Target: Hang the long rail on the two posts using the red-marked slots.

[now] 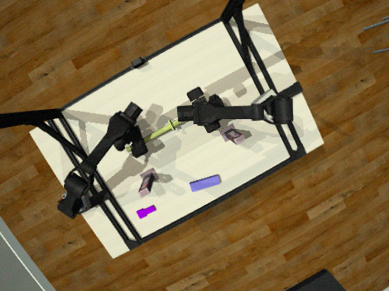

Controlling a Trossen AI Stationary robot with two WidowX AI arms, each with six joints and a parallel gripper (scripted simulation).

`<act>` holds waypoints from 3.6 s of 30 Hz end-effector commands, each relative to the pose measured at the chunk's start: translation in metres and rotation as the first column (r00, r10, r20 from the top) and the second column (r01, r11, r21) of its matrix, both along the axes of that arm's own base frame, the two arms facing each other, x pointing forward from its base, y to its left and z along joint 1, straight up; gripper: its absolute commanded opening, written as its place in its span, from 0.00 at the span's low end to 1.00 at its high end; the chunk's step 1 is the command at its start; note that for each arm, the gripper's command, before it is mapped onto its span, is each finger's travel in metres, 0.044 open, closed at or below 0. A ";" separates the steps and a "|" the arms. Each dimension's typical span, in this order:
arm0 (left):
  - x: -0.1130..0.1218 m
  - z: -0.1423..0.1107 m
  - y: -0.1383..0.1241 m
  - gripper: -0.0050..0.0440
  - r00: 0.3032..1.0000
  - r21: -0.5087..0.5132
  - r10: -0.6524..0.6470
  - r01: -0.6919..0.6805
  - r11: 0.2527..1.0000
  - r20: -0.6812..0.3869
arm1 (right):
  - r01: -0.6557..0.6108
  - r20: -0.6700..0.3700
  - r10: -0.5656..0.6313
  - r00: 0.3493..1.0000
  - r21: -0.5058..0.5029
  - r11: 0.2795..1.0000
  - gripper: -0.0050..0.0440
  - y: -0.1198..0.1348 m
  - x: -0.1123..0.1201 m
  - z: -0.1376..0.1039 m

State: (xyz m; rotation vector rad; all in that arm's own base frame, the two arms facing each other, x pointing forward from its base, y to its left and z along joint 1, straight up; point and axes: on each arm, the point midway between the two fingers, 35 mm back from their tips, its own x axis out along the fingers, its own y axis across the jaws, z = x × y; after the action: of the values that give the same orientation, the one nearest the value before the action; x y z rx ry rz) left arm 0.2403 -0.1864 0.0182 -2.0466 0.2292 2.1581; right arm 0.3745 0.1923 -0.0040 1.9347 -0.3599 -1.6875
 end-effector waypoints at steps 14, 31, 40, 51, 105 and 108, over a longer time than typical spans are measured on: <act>0.001 -0.001 0.000 0.10 1.000 0.002 0.003 -0.003 1.000 -0.019 | -0.001 0.017 0.001 1.000 0.005 1.000 0.40 0.000 -0.001 -0.005; 0.001 0.000 0.000 0.10 1.000 0.002 0.003 -0.003 1.000 -0.019 | -0.001 0.017 0.001 1.000 0.005 1.000 1.00 0.000 -0.001 -0.006; 0.001 0.000 0.000 0.10 1.000 0.002 0.003 -0.003 1.000 -0.019 | -0.001 0.017 0.001 1.000 0.005 1.000 1.00 0.017 -0.009 0.023; 0.001 0.000 0.000 0.10 1.000 0.002 0.003 -0.003 1.000 -0.019 | -0.001 0.017 0.001 1.000 0.004 1.000 1.00 0.026 -0.010 0.036; 0.001 0.000 0.000 0.10 1.000 0.002 0.003 -0.003 1.000 -0.019 | -0.017 -0.086 0.077 0.993 0.552 0.834 0.43 -0.016 0.003 0.008; 0.001 0.000 0.000 0.10 1.000 0.002 0.003 -0.003 1.000 -0.019 | -0.017 -0.086 0.077 0.993 0.552 0.834 0.43 -0.017 0.003 0.003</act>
State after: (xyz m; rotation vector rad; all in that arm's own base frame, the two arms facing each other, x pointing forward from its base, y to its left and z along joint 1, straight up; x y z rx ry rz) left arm 0.2418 -0.1860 0.0176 -2.0278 0.2269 2.1771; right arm 0.3802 0.1766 0.0086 2.2240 0.2494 -1.9861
